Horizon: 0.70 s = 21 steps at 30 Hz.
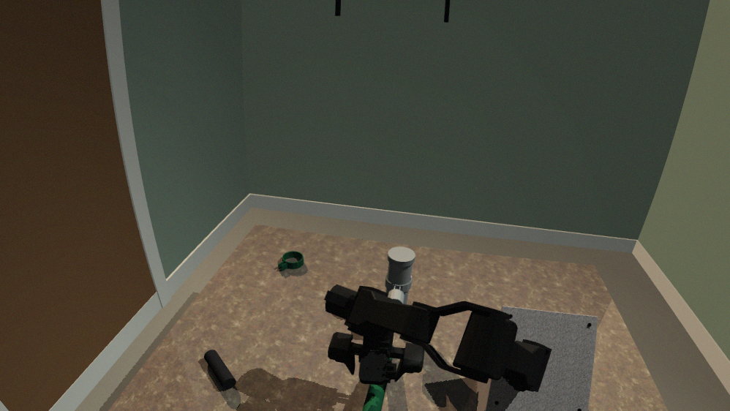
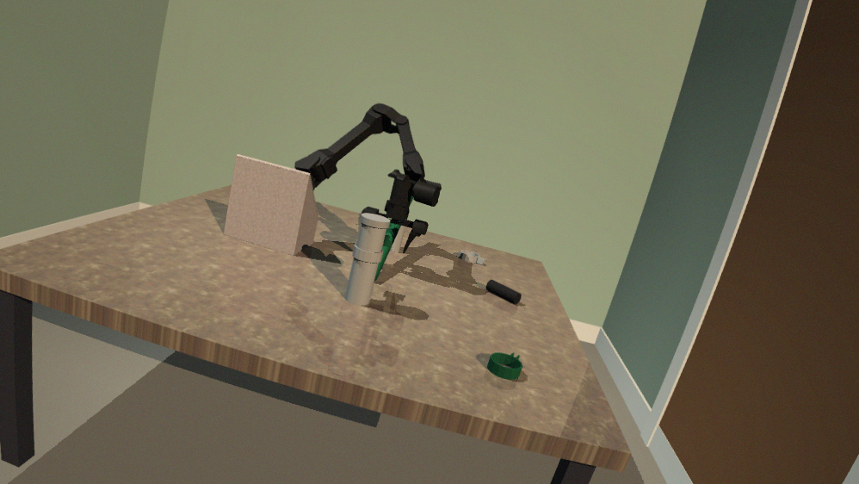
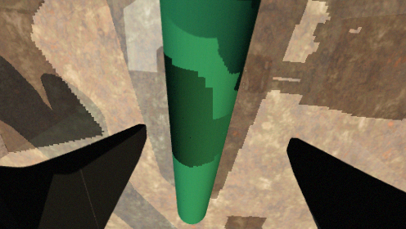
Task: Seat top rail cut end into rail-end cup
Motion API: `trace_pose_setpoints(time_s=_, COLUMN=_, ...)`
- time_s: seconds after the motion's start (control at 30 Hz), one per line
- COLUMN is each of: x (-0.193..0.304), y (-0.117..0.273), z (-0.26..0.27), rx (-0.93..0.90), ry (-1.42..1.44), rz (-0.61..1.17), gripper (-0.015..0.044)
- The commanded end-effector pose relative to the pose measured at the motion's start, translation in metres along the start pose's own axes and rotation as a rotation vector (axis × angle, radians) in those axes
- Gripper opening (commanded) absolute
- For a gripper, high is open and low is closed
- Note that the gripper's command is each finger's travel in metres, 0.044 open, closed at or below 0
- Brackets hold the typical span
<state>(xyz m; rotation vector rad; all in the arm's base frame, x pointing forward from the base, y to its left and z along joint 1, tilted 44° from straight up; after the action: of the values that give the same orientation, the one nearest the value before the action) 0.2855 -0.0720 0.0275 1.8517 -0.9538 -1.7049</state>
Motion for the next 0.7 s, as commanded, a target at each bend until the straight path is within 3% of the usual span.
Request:
trace_pose_setpoints(time_s=0.0, x=0.0, y=-0.007, z=0.002, rx=0.0, ry=-0.007, rz=-0.006, gripper=0.044)
trace_pose_setpoints(time_s=0.57, x=-0.001, y=-0.032, z=0.003, rx=0.0, ry=-0.007, rz=-0.01, gripper=0.044)
trace_pose_setpoints(time_s=0.67, x=-0.001, y=-0.032, z=0.003, rx=0.0, ry=-0.007, rz=-0.01, gripper=0.0361)
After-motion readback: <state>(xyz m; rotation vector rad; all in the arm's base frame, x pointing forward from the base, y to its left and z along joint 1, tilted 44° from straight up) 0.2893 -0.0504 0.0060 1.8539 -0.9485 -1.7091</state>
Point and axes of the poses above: the point midway between the two fingers, 35 mm back from their tips, its own y axis back along the fingers, its own z axis across the jaws, x = y × z, the point moved 7 cm from there along y, back along the fingers, and after that the axes turned 7 degrees about y, right-handed, at the moved point
